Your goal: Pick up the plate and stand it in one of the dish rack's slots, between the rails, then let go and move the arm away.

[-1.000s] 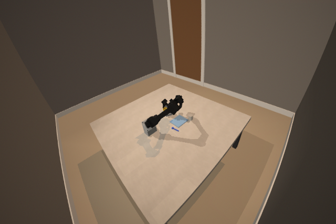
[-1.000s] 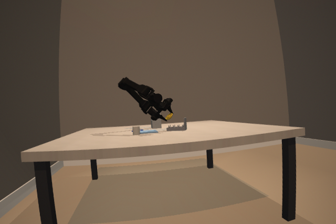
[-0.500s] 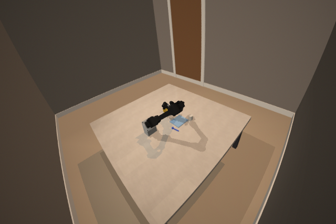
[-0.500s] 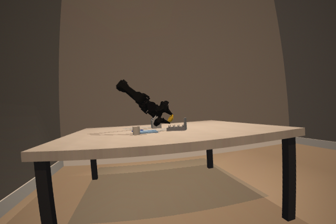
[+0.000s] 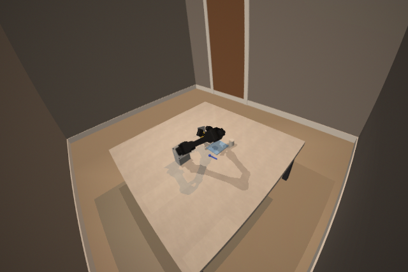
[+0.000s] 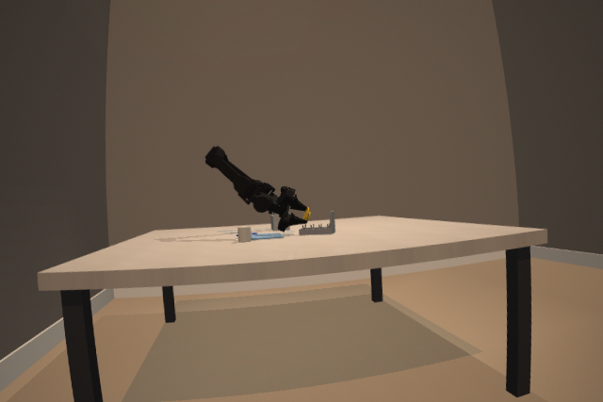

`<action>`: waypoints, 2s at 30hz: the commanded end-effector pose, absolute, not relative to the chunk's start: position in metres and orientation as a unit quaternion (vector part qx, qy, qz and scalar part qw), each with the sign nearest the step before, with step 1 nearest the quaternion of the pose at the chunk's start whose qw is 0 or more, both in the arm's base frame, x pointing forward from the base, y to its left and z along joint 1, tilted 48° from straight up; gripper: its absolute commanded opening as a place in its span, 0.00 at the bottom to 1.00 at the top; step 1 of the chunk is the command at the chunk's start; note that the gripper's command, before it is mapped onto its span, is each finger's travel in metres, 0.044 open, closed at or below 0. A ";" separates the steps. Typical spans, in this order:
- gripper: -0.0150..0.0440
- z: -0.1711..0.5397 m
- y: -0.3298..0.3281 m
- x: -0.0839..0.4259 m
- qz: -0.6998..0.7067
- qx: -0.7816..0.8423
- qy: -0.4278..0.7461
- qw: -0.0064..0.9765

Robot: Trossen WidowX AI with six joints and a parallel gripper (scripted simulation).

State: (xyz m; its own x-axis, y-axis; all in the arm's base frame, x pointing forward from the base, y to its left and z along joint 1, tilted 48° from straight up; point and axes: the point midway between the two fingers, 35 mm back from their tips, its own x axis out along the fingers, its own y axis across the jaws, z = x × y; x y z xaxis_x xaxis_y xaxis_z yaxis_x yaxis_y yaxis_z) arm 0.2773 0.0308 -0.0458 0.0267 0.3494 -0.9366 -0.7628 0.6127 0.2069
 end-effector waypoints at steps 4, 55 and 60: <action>0.25 -0.042 0.023 0.280 0.452 -0.222 0.481 0.718; 0.25 -0.047 0.018 0.291 0.504 -0.376 0.233 0.742; 0.25 -0.054 0.024 0.294 0.503 -0.378 0.230 0.742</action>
State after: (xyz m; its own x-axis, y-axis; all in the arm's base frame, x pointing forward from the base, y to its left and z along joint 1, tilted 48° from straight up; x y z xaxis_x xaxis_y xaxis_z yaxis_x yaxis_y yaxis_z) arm 0.2942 0.0186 -0.0458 0.3954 0.5709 -0.7195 -0.9175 0.2095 -0.3380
